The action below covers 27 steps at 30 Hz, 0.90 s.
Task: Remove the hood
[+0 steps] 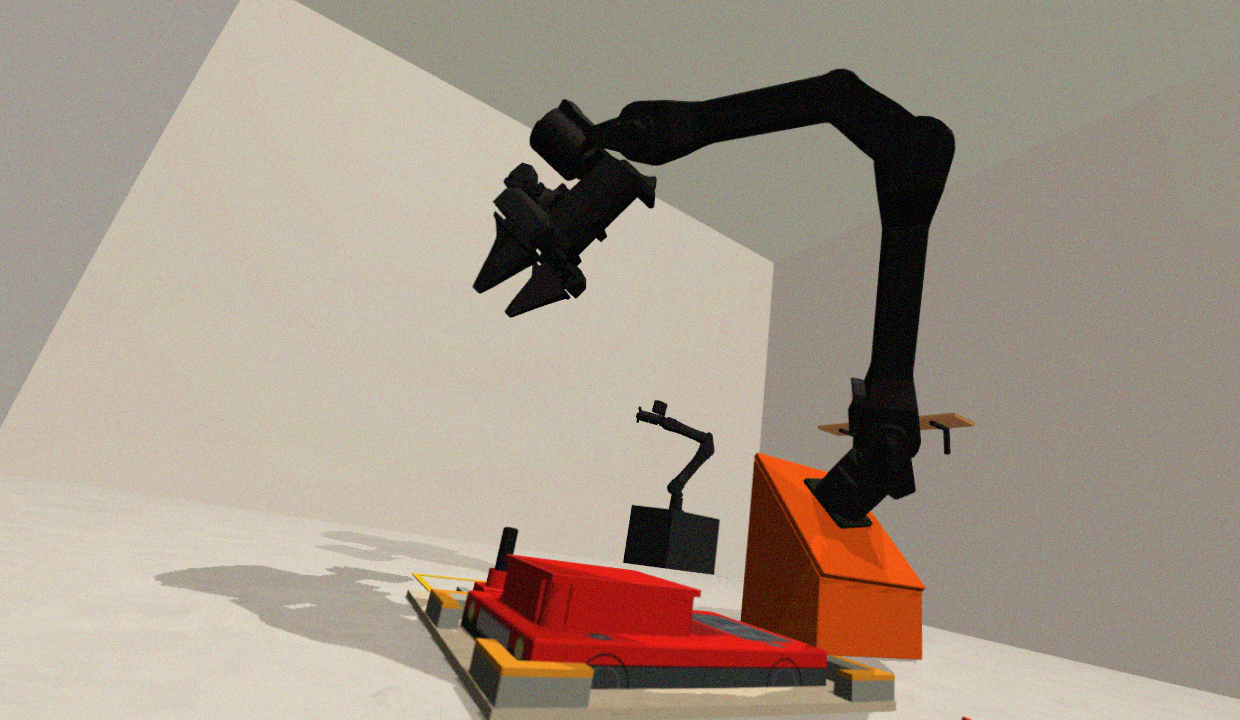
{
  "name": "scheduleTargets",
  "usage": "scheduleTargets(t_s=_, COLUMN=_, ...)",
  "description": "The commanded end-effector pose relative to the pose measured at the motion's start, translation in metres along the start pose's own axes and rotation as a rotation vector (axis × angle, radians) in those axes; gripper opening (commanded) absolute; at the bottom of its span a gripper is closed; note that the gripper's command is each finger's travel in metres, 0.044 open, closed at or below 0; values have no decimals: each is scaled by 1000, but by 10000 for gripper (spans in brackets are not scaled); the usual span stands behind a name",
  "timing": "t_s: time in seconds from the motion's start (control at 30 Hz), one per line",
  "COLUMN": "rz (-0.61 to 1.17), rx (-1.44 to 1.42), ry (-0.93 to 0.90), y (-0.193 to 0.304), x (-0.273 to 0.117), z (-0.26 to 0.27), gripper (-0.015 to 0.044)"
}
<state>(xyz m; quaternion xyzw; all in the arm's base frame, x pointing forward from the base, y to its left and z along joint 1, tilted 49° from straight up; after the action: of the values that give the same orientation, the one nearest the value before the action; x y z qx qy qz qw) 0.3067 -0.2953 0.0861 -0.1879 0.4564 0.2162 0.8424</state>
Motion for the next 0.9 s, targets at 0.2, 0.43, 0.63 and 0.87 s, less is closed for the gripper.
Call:
scheduleTargets(t_s=0.2, rz=338, rx=-368, ry=-206, y=98, x=31, z=114, gripper=440)
scheduleTargets(t_s=0.43, rz=554, rx=-575, ry=-348, y=177, x=32, z=168, gripper=440)
scheduleTargets(t_s=0.63, rz=574, rx=-591, ry=-360, y=190, x=27, z=172, gripper=440)
scheduleTargets(t_s=0.87, rz=574, rx=-591, ry=-360, y=191, x=27, z=173, gripper=440)
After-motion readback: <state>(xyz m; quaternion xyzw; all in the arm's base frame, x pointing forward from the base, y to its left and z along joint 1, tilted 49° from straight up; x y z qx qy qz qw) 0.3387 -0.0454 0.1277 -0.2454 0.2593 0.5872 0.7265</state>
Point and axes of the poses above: the point midway between the two fingers, 35 mm back from their tips, its own x axis out along the fingers, its own z axis across the jaws, y = z × x, the point moved 6 cm from there along -x, back along the fingers, and after that the axes turned 1 degree about x, right-handed, at the moved point
